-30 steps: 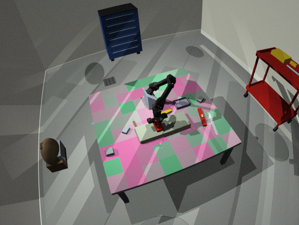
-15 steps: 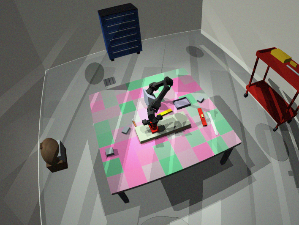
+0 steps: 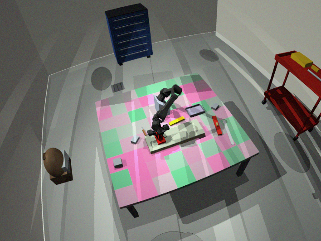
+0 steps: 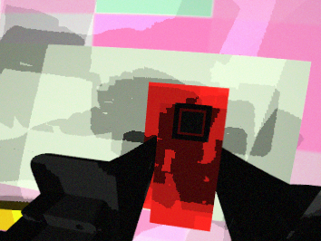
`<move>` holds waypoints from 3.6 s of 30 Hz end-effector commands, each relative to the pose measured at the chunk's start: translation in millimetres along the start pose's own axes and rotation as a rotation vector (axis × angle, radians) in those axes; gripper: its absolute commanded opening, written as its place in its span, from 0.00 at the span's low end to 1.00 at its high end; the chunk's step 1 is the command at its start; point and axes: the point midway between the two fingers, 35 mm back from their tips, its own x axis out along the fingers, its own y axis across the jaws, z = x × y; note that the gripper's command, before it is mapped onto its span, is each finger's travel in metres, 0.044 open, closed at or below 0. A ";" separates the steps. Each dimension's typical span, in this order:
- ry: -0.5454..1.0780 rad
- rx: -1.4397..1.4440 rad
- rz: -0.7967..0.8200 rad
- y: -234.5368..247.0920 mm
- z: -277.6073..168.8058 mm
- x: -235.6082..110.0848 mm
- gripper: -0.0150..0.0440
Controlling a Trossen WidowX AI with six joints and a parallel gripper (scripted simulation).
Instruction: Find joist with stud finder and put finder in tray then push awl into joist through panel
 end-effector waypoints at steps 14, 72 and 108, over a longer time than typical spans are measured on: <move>0.000 -0.003 -0.008 -58.7 -0.9 -0.9 0.25; 0.040 -0.338 -0.020 82.4 67.1 -89.4 0.25; 0.053 -0.930 0.107 325.0 1.5 -79.4 0.25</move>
